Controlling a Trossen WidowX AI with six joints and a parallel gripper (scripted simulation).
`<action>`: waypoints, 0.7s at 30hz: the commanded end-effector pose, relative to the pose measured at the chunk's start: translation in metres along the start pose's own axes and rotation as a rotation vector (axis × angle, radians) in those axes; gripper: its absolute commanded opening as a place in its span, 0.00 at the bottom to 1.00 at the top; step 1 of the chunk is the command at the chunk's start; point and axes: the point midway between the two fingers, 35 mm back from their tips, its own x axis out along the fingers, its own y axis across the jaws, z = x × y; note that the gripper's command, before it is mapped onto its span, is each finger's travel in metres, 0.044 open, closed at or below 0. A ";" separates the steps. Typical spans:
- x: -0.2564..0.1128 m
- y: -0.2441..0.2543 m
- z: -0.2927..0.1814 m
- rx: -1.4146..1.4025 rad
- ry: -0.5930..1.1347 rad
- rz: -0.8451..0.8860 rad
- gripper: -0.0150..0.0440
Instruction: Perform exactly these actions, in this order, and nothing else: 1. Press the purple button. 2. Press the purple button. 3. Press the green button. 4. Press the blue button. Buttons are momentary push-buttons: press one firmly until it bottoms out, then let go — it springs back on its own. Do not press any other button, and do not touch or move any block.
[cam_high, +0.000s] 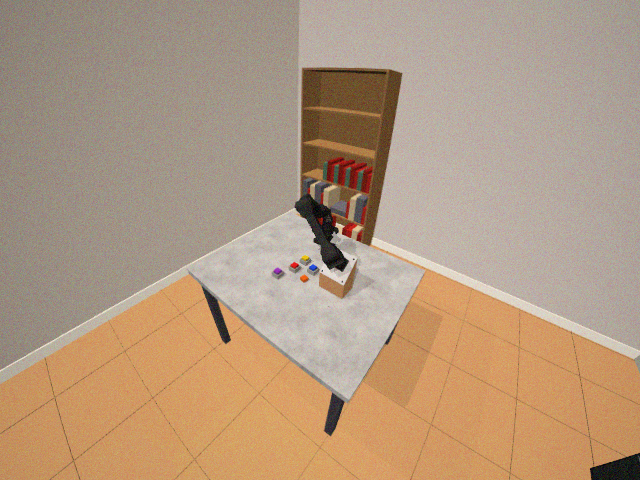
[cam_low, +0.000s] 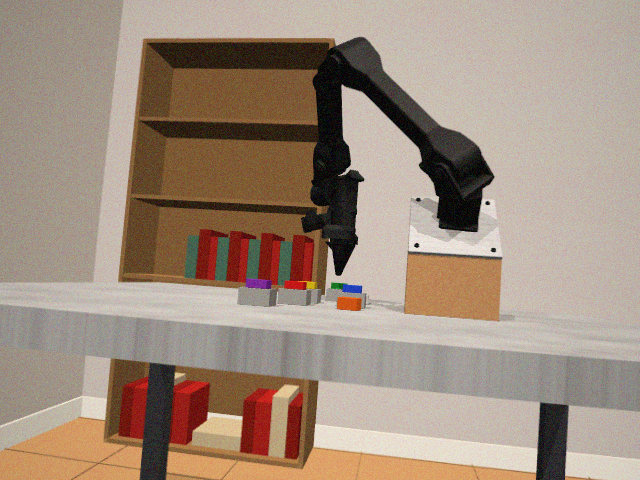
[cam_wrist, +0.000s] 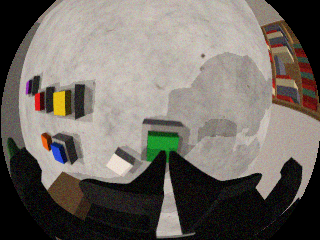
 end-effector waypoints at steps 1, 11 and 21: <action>0.012 0.003 -0.004 0.010 0.007 0.013 0.29; 0.024 0.003 -0.004 0.010 0.007 0.014 0.29; 0.024 0.003 -0.004 0.010 0.007 0.014 0.29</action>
